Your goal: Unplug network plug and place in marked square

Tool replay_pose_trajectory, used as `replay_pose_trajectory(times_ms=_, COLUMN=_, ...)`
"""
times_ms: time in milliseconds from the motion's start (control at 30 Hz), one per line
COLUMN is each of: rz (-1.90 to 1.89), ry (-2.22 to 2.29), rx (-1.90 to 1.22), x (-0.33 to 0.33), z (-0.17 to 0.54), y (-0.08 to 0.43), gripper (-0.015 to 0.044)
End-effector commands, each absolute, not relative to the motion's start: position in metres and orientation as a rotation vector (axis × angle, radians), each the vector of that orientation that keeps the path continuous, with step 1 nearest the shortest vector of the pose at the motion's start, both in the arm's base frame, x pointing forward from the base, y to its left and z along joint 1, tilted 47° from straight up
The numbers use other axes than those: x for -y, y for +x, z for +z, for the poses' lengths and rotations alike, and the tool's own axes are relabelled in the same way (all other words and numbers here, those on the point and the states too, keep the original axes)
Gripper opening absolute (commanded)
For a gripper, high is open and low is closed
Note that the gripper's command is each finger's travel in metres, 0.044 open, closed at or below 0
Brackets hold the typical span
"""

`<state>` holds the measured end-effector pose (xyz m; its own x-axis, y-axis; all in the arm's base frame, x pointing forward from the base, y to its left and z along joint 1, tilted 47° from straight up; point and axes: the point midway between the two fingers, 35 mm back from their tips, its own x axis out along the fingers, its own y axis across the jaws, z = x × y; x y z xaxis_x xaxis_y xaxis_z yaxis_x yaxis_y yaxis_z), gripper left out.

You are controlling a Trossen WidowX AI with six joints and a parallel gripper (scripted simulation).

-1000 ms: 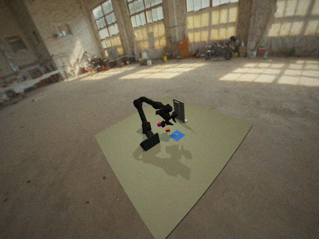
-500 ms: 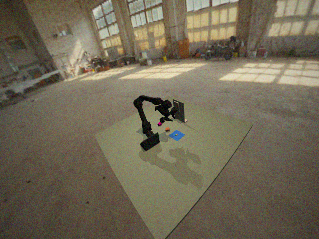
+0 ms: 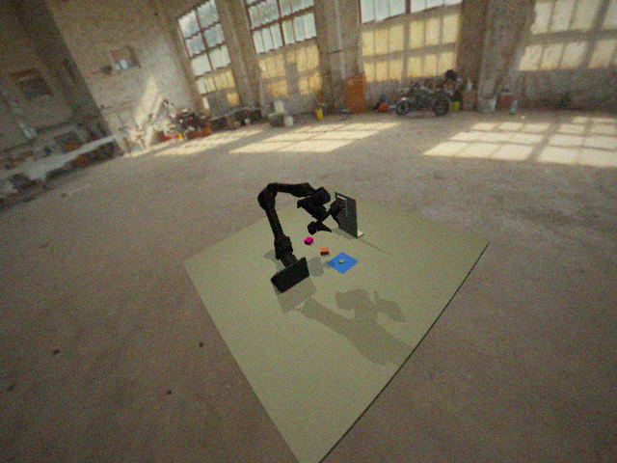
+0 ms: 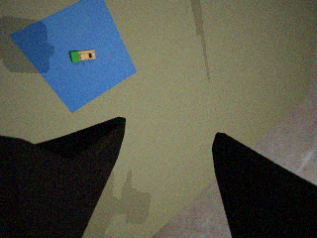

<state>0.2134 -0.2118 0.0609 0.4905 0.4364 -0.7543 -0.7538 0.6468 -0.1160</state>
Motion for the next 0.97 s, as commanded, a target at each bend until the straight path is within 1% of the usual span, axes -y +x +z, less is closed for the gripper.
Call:
replay_pose_trajectory(times_ms=0, rz=0.756, ry=-0.478, rx=-0.758, x=0.2139, z=0.0623, y=0.2135, gripper=0.034)
replay_pose_trajectory(times_ms=133, rz=0.756, ry=-0.478, rx=-0.758, x=0.2139, z=0.0623, y=0.2135, gripper=0.044)
replay_pose_trajectory(times_ms=933, rz=0.756, ry=-0.478, rx=-0.758, x=0.2139, z=0.0623, y=0.2135, gripper=0.044)
